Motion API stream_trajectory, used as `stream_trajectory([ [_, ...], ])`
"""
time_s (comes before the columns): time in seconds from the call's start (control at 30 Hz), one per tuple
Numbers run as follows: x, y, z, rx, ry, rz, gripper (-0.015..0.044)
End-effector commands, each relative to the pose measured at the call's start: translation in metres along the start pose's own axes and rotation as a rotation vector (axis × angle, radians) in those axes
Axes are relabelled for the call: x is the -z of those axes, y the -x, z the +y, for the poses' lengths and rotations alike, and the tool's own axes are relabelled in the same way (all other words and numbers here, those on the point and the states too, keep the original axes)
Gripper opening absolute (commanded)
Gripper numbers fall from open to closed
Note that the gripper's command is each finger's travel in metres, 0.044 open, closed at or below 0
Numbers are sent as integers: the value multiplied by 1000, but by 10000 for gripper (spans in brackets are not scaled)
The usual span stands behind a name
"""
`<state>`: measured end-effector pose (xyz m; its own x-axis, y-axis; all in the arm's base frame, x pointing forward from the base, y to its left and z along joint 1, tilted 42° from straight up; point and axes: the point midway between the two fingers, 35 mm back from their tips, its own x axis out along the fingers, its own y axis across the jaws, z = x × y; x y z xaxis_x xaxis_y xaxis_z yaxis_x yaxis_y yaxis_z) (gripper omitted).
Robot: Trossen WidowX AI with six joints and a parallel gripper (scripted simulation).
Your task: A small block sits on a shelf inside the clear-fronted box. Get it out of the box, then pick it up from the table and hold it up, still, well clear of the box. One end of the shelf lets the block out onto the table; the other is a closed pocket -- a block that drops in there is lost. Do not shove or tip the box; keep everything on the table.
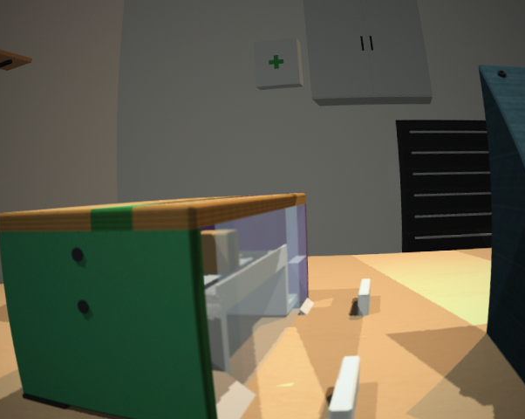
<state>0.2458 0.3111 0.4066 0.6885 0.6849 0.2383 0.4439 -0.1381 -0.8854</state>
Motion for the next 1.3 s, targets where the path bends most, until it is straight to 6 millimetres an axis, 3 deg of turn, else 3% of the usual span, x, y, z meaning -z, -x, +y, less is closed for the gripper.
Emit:
stream_trajectory([
  [0.0,4,-17,49,-147,-121,-33,400],
  [0.1,8,-28,90,-271,-239,-44,400],
  [0.23,21,-33,161,-484,-458,-19,400],
  [0.47,47,-11,281,-859,-930,145,400],
  [0.73,61,55,392,-1261,-1585,549,400],
  [0.87,71,105,436,-1421,-1963,887,400],
  [1.0,73,153,465,-1531,-2331,1304,400],
  [1.03,73,164,470,1487,2323,-1366,400],
  [1.27,71,239,494,736,1421,-1286,400],
])
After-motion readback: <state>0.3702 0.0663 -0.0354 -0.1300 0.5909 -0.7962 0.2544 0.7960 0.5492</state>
